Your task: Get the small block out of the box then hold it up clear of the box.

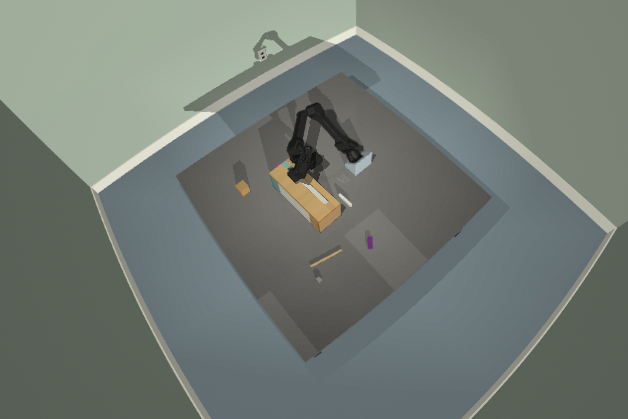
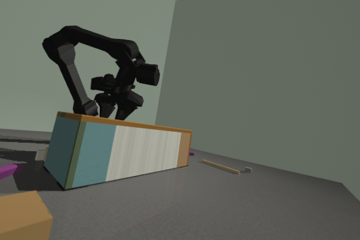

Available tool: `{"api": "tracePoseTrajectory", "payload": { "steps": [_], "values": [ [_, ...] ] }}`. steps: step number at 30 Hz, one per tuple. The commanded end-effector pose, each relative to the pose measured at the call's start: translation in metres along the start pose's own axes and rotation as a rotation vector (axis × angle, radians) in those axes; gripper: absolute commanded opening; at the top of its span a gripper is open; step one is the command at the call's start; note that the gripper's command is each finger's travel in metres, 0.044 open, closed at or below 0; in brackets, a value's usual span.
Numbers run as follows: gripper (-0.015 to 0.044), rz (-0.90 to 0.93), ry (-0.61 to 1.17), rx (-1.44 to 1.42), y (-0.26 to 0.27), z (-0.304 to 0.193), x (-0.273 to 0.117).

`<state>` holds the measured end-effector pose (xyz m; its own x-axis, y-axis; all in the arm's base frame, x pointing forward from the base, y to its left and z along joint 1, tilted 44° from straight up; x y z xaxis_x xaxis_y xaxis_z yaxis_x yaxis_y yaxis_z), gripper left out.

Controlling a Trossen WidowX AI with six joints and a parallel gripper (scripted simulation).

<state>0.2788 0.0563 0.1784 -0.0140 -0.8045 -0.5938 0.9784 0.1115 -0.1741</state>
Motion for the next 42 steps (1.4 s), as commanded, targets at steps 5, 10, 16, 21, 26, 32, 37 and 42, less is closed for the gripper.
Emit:
{"api": "tracePoseTrajectory", "payload": {
  "steps": [5,10,16,21,26,32,37,42],
  "values": [
    [0.04,0.02,-0.021,-0.024,0.007,-0.094,-0.061],
    [0.0374,0.031,-0.015,-0.032,0.007,-0.084,-0.055],
    [0.0285,0.104,0.112,0.389,-0.012,-0.019,-0.052],
    [0.0285,0.162,0.22,0.796,-0.041,0.034,-0.044],
    [0.0285,0.218,0.317,1.208,-0.079,0.076,-0.034],
    [0.0285,0.272,0.398,1.578,-0.119,0.104,-0.025],
    [0.0285,0.272,0.398,1.578,-0.119,0.104,-0.025],
    [0.0285,0.271,0.399,1.578,-0.119,0.104,-0.023]
  ]
}}
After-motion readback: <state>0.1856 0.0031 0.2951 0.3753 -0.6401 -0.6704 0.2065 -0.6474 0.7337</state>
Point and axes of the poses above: the point midway between the two fingers, 35 mm back from their tips, its own x axis out along the fingers, its own y axis across the jaws, z = x × y, the point moved 10 cm from there along -x, back along the fingers, and after that the axes turned 13 degrees about -x, right-handed, at the moved point
